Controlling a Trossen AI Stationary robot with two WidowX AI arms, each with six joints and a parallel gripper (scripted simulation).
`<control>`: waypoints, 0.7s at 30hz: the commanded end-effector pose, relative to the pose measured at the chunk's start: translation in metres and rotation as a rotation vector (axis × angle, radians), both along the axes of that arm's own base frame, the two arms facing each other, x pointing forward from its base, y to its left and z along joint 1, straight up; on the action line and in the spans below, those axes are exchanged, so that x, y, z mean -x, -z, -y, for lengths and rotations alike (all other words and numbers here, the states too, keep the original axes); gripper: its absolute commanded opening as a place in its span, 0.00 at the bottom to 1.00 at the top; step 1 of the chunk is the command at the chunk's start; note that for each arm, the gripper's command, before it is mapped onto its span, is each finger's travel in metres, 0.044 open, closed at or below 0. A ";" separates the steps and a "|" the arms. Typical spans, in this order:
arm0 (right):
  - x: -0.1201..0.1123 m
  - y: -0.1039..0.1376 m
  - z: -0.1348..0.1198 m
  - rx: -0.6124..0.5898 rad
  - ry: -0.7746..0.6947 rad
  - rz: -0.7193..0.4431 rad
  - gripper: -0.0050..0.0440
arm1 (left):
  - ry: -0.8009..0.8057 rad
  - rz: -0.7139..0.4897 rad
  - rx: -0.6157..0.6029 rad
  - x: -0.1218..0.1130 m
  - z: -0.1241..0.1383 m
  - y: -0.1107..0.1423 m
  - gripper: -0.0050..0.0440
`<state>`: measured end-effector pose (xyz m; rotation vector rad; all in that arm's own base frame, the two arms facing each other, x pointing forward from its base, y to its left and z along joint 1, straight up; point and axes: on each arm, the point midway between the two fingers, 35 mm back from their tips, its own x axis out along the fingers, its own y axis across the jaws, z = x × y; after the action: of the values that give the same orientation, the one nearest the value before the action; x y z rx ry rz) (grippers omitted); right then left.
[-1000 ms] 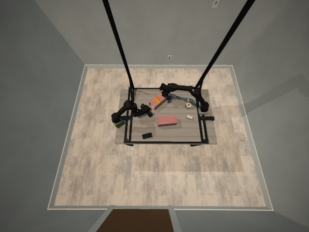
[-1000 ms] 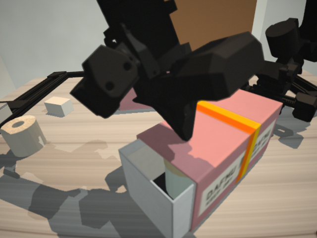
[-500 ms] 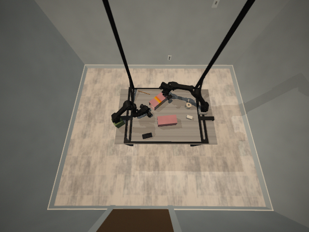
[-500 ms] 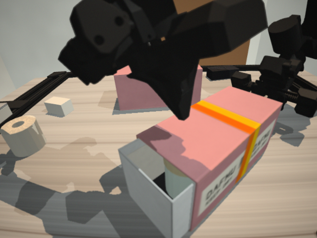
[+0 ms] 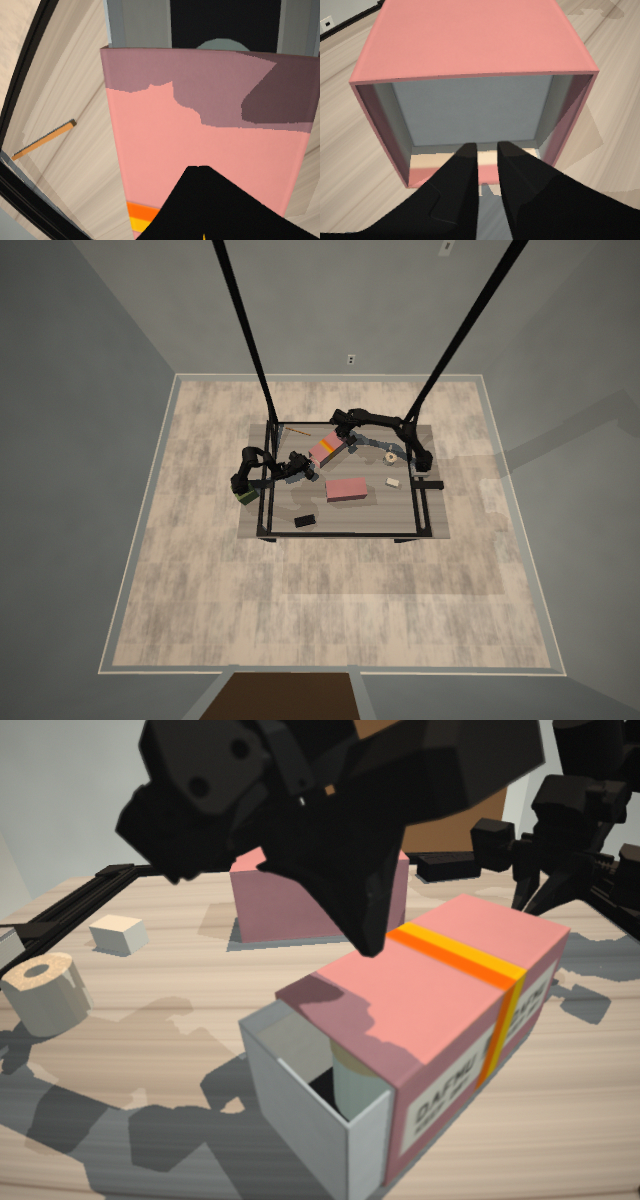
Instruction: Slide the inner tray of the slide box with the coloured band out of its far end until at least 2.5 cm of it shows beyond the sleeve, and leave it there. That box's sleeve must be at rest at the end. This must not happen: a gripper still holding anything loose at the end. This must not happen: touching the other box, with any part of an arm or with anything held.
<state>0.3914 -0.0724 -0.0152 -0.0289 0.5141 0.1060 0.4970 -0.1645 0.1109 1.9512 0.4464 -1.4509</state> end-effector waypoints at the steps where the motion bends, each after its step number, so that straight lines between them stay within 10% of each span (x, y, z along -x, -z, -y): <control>1: 0.000 0.001 0.000 0.000 0.000 0.000 0.35 | 0.000 -0.001 0.000 0.000 0.000 0.000 0.10; 13: 0.000 0.001 0.000 0.000 0.000 0.000 0.84 | 0.000 -0.001 0.000 0.000 0.000 0.000 0.10; 21: 0.000 0.001 0.000 0.000 0.000 0.000 0.84 | 0.000 -0.001 0.000 0.000 0.000 0.000 0.10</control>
<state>0.3913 -0.0724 -0.0163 -0.0284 0.5157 0.1060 0.4970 -0.1645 0.1109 1.9512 0.4464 -1.4509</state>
